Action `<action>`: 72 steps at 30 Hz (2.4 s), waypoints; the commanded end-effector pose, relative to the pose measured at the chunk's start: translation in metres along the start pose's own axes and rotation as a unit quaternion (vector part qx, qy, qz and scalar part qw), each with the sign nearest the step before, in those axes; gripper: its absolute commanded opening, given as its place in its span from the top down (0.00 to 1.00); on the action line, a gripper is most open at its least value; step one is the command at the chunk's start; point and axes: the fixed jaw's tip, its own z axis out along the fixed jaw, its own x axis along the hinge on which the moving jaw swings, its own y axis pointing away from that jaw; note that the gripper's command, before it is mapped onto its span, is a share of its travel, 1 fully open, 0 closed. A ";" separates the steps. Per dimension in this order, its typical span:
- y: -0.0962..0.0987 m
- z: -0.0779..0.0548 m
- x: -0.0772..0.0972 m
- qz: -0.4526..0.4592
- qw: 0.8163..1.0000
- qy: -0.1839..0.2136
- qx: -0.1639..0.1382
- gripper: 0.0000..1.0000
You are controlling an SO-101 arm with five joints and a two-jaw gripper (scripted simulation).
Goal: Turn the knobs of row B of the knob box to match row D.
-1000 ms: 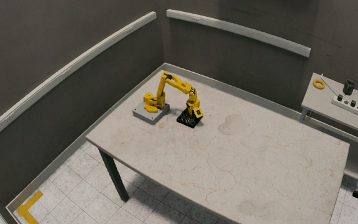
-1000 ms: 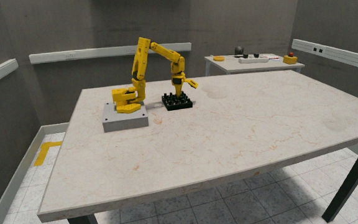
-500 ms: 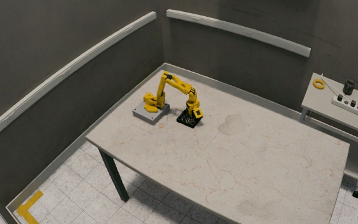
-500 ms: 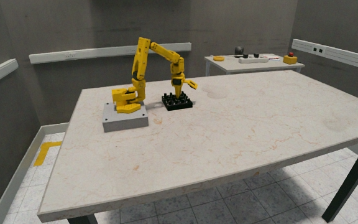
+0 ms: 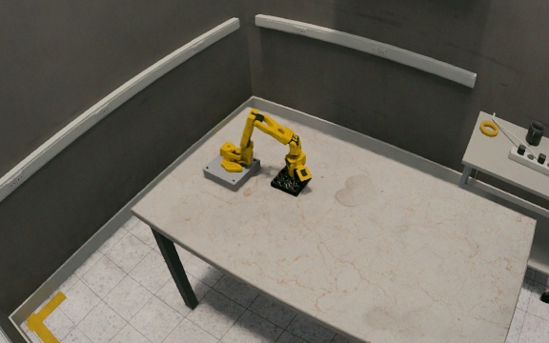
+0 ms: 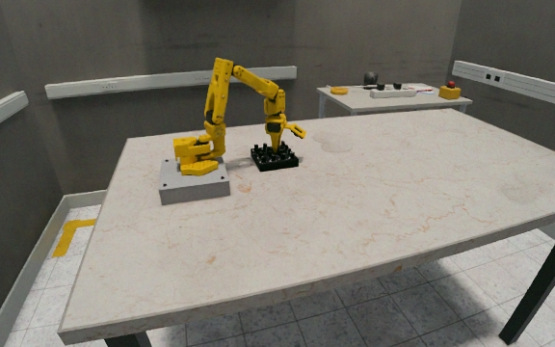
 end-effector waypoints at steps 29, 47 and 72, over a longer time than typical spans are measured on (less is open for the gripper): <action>-0.002 0.004 0.003 0.000 1.000 0.005 0.005 0.97; -0.002 0.004 0.004 -0.052 0.999 0.005 0.004 0.99; -0.003 0.004 0.006 -0.242 0.970 0.006 0.003 0.99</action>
